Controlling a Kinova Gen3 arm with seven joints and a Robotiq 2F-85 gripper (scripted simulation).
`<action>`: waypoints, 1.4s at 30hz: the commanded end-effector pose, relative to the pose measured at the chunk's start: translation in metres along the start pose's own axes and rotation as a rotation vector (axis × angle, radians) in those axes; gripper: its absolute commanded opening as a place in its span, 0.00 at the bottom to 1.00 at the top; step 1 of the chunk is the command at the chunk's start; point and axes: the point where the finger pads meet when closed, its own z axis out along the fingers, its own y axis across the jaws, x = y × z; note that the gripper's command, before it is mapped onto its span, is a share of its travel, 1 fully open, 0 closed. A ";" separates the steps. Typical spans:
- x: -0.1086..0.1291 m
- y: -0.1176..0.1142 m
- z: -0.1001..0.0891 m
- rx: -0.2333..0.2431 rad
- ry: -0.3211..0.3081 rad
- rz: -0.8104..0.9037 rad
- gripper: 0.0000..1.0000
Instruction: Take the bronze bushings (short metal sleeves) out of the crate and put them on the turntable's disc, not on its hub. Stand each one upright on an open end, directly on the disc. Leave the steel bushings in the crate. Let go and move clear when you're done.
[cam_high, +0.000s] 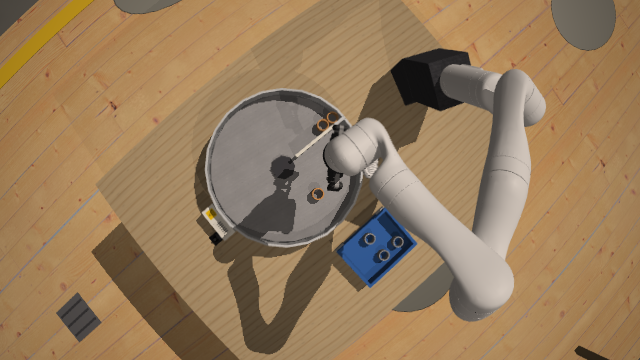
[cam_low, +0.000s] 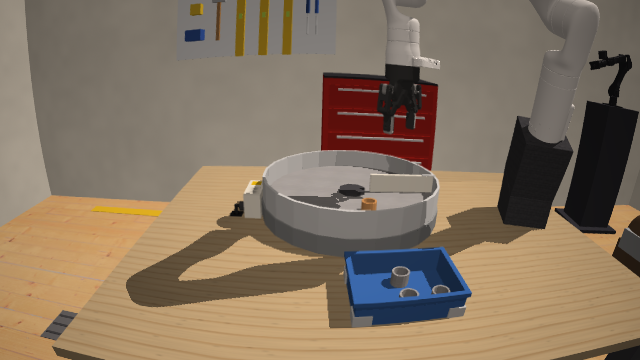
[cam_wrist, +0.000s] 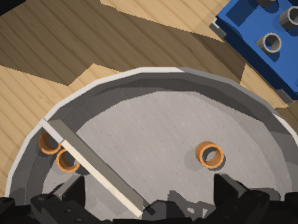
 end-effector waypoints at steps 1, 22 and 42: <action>0.000 0.000 -0.001 -0.001 -0.001 0.000 1.00; 0.000 0.000 -0.001 -0.001 -0.001 0.000 1.00; 0.000 0.000 -0.001 -0.001 -0.001 0.000 1.00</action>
